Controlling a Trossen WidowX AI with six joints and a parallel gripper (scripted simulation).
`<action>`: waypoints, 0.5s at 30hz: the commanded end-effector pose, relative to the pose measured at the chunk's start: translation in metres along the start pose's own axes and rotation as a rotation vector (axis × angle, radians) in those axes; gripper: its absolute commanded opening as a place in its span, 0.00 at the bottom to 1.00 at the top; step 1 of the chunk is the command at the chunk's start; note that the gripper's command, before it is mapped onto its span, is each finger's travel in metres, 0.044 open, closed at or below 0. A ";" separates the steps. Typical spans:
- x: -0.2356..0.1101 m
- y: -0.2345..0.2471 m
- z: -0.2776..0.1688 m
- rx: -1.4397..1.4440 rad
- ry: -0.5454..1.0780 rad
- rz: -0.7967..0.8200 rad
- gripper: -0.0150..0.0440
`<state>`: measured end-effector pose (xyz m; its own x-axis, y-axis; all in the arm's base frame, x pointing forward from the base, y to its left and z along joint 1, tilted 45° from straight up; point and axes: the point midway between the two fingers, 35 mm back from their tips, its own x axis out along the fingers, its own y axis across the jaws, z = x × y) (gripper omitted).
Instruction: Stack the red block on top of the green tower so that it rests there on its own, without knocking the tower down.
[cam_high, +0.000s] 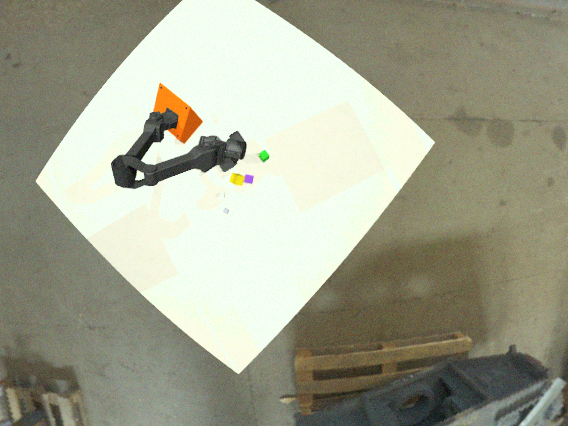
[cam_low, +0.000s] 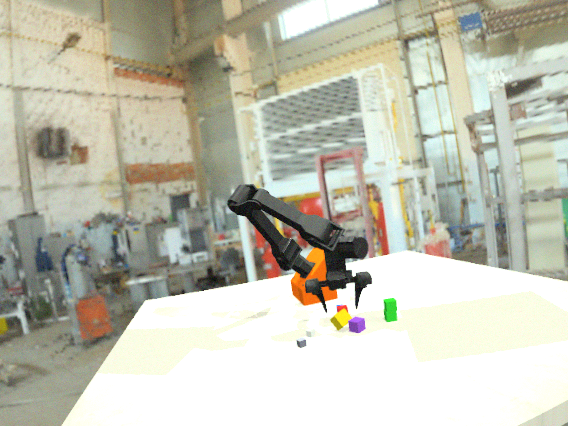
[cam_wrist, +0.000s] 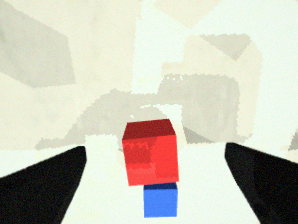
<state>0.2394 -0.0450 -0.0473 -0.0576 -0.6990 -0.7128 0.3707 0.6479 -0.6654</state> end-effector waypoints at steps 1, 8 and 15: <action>-0.003 0.003 0.000 0.004 0.005 0.005 0.82; -0.003 0.003 0.000 0.004 0.005 0.005 0.51; -0.003 0.003 0.000 0.004 0.005 0.005 0.40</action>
<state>0.2414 -0.0418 -0.0464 -0.0566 -0.6976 -0.7142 0.3719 0.6492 -0.6635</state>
